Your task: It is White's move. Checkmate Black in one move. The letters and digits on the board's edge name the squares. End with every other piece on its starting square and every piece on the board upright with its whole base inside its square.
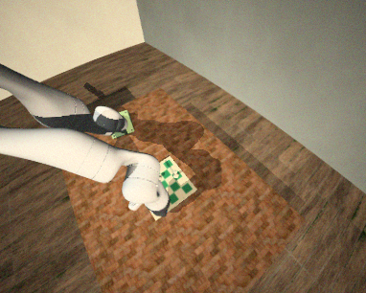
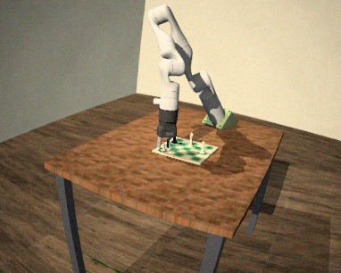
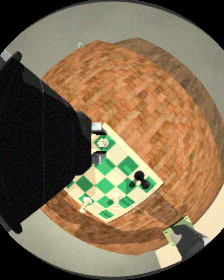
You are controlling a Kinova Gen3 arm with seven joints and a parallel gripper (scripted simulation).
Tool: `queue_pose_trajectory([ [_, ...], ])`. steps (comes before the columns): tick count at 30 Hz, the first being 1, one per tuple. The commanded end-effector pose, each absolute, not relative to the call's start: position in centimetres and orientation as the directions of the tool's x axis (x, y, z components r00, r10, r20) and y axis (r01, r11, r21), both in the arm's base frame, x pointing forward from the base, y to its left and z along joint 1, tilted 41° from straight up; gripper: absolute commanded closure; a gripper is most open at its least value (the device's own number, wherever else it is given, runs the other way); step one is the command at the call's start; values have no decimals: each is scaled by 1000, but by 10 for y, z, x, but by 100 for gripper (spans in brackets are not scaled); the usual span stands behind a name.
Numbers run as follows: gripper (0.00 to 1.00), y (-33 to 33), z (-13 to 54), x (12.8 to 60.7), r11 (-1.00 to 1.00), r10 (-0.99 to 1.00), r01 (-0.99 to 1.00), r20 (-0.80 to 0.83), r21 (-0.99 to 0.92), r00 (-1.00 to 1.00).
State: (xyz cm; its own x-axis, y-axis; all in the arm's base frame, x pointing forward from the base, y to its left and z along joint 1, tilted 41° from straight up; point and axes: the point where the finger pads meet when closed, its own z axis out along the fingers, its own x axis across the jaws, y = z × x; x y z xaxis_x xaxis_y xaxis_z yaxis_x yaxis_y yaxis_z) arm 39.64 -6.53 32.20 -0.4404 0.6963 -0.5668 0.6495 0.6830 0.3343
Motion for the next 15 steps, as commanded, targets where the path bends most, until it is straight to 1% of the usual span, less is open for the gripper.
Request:
queue_pose_trajectory([
  [1, 27, -66, 321, 398, 681, 698, 649, -567, 338, -437],
  [15, 27, -65, 327, 396, 680, 699, 650, -568, 340, -433],
])
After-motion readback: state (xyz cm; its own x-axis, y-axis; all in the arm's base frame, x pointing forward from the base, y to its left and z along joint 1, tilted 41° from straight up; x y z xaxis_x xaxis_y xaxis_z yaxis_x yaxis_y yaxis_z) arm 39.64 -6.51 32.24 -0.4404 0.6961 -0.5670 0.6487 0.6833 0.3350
